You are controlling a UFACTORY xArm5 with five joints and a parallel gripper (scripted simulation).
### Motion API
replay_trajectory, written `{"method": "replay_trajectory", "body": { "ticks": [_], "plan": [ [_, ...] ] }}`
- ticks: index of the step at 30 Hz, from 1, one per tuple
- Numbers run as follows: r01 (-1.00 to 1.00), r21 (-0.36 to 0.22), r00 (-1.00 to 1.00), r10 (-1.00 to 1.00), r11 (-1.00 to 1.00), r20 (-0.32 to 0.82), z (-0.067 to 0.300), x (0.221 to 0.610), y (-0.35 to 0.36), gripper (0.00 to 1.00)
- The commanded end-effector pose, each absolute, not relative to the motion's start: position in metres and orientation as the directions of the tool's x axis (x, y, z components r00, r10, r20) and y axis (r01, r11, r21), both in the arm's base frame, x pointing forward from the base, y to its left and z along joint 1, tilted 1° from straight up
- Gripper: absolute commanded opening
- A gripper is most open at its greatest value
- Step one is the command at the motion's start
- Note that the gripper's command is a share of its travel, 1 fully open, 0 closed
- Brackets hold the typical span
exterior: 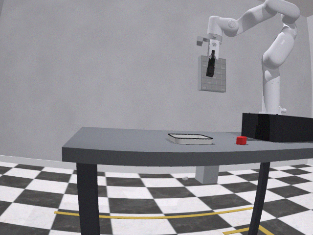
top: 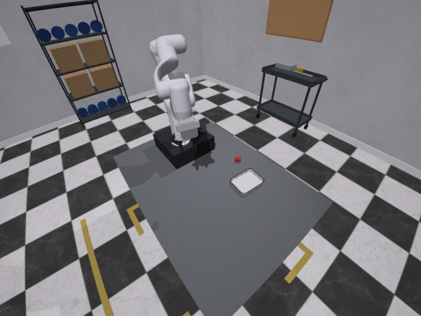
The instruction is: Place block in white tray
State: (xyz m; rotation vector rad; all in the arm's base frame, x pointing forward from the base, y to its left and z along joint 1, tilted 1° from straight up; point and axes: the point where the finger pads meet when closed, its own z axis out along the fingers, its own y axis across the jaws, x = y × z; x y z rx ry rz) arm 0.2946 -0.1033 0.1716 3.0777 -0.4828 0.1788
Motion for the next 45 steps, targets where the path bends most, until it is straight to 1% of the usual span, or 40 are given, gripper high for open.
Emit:
{"method": "replay_trajectory", "body": {
  "ticks": [1, 3, 4, 6, 7, 9, 10, 11, 12, 13, 14, 16, 17, 18, 19, 20, 21, 23, 25, 26, 30, 33, 45],
  "plan": [
    [-0.144, 0.001, 0.985, -0.143, -0.990, 0.098, 0.143, 0.337, -0.056, 0.59],
    [-0.144, 0.001, 0.985, -0.143, -0.990, 0.098, 0.141, 0.340, -0.054, 0.59],
    [-0.064, 0.001, 0.994, -0.063, -0.998, 0.087, 0.127, 0.351, -0.026, 0.59],
    [-0.064, 0.001, 0.994, -0.063, -0.998, 0.087, 0.127, 0.351, -0.026, 0.59],
    [0.016, 0.001, 0.997, 0.016, -1.000, 0.077, 0.111, 0.358, 0.003, 0.59],
    [0.016, 0.001, 0.997, 0.016, -1.000, 0.077, 0.111, 0.358, 0.003, 0.59],
    [0.093, 0.000, 0.993, 0.093, -0.996, 0.066, 0.096, 0.363, 0.032, 0.59],
    [0.093, 0.000, 0.993, 0.093, -0.996, 0.066, 0.096, 0.363, 0.032, 0.59],
    [0.168, 0.000, 0.984, 0.168, -0.986, 0.057, 0.083, 0.363, 0.055, 0.59],
    [0.168, 0.000, 0.984, 0.168, -0.986, 0.057, 0.080, 0.364, 0.061, 0.59],
    [0.238, 0.000, 0.970, 0.238, -0.971, 0.047, 0.070, 0.361, 0.079, 0.59],
    [0.238, 0.000, 0.970, 0.238, -0.971, 0.047, 0.064, 0.363, 0.089, 0.59],
    [0.303, 0.000, 0.952, 0.303, -0.953, 0.038, 0.049, 0.358, 0.115, 0.59],
    [0.303, 0.000, 0.952, 0.303, -0.953, 0.038, 0.049, 0.358, 0.115, 0.59],
    [0.363, 0.000, 0.932, 0.362, -0.932, 0.030, 0.035, 0.352, 0.137, 0.59],
    [0.363, 0.000, 0.932, 0.362, -0.932, 0.030, 0.035, 0.352, 0.138, 0.59],
    [0.415, 0.000, 0.909, 0.415, -0.910, 0.022, 0.021, 0.345, 0.159, 0.59],
    [0.415, 0.000, 0.909, 0.415, -0.910, 0.022, 0.021, 0.345, 0.159, 0.59],
    [0.501, 0.000, 0.865, 0.501, -0.865, 0.009, -0.002, 0.328, 0.193, 0.59],
    [0.501, 0.000, 0.865, 0.501, -0.865, 0.009, -0.002, 0.328, 0.193, 0.59],
    [0.599, 0.000, 0.801, 0.599, -0.801, -0.006, -0.031, 0.301, 0.231, 0.59],
    [0.621, 0.000, 0.784, 0.621, -0.784, -0.010, -0.038, 0.294, 0.239, 0.59],
    [0.623, 0.000, 0.782, 0.623, -0.782, -0.010, -0.039, 0.293, 0.240, 0.59]
  ]
}}
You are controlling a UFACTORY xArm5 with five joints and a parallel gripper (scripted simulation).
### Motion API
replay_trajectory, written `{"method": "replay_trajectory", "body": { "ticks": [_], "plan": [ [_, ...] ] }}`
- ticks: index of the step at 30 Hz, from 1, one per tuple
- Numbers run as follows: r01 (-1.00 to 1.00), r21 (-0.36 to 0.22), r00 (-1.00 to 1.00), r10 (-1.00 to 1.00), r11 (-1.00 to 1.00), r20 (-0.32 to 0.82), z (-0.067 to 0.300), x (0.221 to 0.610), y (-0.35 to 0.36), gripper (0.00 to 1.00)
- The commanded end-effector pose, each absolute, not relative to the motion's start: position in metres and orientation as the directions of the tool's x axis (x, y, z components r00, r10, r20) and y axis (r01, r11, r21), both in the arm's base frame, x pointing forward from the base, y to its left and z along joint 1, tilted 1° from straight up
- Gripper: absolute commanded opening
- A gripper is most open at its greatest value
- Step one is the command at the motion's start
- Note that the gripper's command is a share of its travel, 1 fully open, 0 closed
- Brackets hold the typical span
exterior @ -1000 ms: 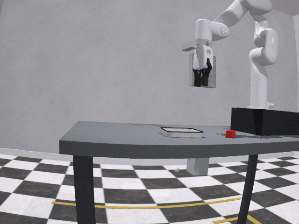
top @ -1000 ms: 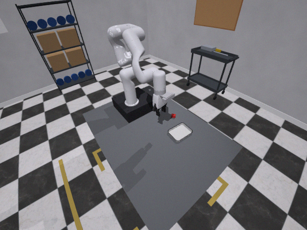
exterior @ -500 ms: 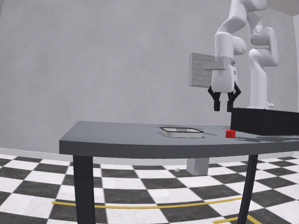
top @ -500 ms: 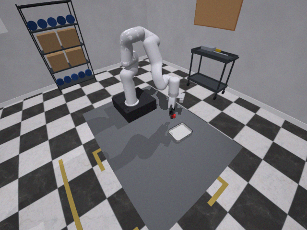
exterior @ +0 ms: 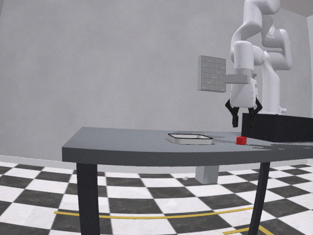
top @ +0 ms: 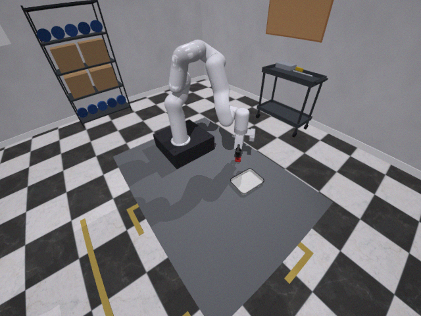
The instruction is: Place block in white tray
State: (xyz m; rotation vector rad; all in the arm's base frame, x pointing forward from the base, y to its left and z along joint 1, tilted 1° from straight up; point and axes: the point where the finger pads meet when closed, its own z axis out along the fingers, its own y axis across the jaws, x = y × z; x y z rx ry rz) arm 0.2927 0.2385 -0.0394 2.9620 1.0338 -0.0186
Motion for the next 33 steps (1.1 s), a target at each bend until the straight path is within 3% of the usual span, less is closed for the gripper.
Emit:
{"method": "replay_trajectory", "body": {
  "ticks": [1, 6, 7, 33],
  "plan": [
    [0.623, 0.000, 0.782, 0.623, -0.782, -0.010, -0.0389, 0.2934, 0.2395, 0.59],
    [0.623, 0.000, 0.782, 0.623, -0.782, -0.010, -0.0389, 0.2934, 0.2395, 0.59],
    [0.623, 0.000, 0.782, 0.623, -0.782, -0.010, -0.0389, 0.2934, 0.2395, 0.50],
    [0.623, 0.000, 0.782, 0.623, -0.782, -0.010, -0.0463, 0.2932, 0.2395, 0.50]
  ]
}}
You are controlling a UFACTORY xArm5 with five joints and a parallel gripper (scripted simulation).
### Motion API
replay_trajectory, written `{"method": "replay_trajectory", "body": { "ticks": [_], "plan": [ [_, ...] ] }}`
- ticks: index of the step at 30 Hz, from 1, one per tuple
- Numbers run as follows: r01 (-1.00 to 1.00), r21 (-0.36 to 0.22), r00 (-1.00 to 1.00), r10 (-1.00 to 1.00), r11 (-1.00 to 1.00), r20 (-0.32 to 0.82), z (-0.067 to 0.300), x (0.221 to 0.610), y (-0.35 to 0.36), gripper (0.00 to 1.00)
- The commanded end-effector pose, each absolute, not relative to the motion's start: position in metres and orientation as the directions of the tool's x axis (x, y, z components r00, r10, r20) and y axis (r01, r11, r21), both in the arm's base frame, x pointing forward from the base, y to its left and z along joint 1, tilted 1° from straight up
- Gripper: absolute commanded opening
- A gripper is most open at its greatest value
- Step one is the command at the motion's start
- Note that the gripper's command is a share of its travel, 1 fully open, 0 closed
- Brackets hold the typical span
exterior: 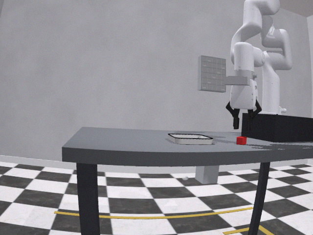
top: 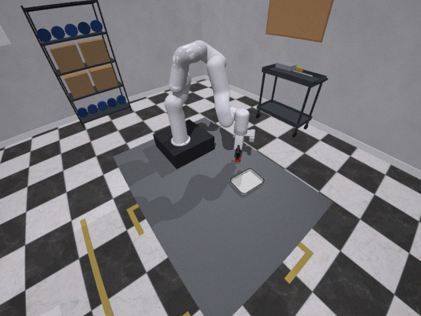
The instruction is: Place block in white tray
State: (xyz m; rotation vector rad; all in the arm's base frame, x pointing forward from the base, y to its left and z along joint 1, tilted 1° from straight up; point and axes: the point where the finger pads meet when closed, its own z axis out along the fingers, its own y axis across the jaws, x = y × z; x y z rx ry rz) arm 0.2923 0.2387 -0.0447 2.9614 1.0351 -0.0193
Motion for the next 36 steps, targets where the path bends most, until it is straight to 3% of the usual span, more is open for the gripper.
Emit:
{"method": "replay_trajectory", "body": {
  "ticks": [1, 36],
  "plan": [
    [0.623, 0.000, 0.782, 0.623, -0.782, -0.010, -0.047, 0.293, 0.239, 0.50],
    [0.623, 0.000, 0.782, 0.623, -0.782, -0.010, -0.063, 0.293, 0.240, 0.50]
  ]
}}
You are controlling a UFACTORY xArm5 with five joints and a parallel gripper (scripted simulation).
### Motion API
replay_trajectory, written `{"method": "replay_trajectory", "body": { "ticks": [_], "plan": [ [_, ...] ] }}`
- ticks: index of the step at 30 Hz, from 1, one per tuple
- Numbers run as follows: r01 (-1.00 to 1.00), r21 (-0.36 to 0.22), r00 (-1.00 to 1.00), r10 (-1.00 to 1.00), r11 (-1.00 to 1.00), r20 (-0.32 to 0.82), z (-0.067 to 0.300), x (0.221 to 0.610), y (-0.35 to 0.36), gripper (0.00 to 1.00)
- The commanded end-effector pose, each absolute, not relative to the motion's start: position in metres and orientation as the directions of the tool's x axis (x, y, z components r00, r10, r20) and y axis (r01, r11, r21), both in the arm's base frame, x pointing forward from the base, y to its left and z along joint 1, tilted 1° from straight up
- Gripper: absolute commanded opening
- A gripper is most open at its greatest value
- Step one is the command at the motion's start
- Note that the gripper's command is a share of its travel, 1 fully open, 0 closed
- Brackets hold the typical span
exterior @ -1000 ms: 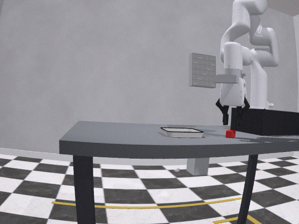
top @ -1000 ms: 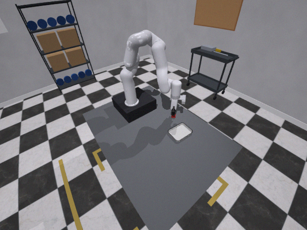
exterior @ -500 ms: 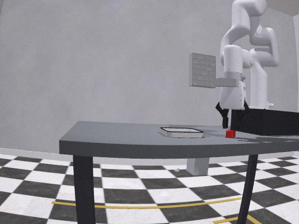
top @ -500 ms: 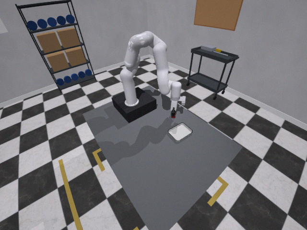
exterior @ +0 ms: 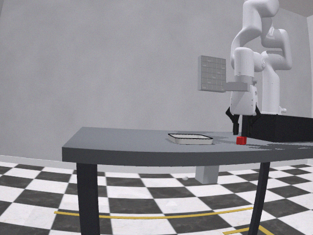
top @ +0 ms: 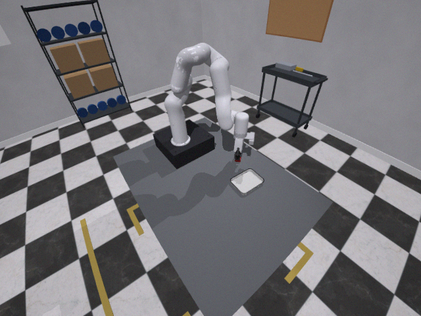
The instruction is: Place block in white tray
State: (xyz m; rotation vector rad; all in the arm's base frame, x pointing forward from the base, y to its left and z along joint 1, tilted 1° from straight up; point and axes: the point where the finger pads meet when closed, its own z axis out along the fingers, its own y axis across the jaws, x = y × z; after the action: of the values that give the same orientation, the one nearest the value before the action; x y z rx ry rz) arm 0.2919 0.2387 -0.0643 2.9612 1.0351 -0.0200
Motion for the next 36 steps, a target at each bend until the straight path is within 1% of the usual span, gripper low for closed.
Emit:
{"method": "replay_trajectory", "body": {
  "ticks": [1, 11, 24, 36],
  "plan": [
    [0.623, 0.000, 0.782, 0.623, -0.782, -0.010, -0.063, 0.293, 0.240, 0.50],
    [0.623, 0.000, 0.782, 0.623, -0.782, -0.010, -0.067, 0.293, 0.240, 0.50],
    [0.623, 0.000, 0.782, 0.623, -0.782, -0.010, -0.087, 0.292, 0.240, 0.50],
    [0.623, 0.000, 0.782, 0.623, -0.782, -0.010, -0.088, 0.292, 0.240, 0.50]
  ]
}}
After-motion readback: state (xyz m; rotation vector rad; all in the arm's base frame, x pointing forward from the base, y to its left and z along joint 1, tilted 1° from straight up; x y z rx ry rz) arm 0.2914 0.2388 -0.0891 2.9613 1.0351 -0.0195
